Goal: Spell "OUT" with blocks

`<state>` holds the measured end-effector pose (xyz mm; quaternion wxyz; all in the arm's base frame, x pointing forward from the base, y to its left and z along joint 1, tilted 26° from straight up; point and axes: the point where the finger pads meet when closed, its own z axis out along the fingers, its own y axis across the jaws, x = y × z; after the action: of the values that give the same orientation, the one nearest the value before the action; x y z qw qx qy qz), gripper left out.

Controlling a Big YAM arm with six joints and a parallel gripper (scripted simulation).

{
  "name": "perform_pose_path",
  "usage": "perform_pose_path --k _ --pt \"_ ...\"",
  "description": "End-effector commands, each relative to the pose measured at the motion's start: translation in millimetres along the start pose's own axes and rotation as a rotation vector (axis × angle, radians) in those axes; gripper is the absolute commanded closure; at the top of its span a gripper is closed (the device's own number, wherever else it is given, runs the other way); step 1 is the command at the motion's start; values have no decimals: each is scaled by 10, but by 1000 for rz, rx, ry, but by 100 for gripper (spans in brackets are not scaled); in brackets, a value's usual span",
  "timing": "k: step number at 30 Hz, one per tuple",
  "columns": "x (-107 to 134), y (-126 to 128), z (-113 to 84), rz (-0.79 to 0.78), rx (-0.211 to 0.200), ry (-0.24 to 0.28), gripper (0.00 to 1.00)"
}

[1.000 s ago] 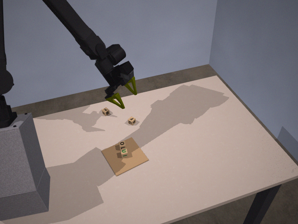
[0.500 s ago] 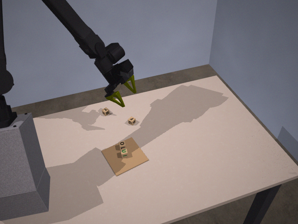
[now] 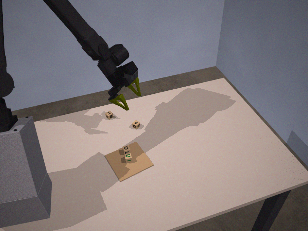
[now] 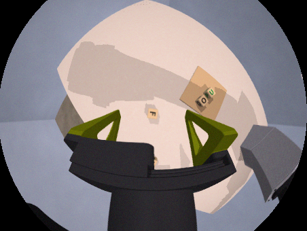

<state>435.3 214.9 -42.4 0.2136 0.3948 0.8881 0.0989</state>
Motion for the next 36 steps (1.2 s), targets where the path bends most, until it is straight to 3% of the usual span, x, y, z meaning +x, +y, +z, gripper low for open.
perform_pose_path --k 1,19,21,23,25,27,28,30,36 --pt "21 122 -16 -14 -24 -2 0" --pt "-1 55 3 -12 -19 -4 0" --pt "-137 -199 90 5 -3 -7 0" --pt "-242 -629 187 4 2 -5 0" --pt "-242 -629 187 4 2 -5 0" --pt "-329 -1107 222 3 2 -5 0" --pt "-329 -1107 222 3 2 -5 0" --pt "-360 -1410 210 2 0 -6 0" --pt "-393 -1427 172 4 -13 -13 0"
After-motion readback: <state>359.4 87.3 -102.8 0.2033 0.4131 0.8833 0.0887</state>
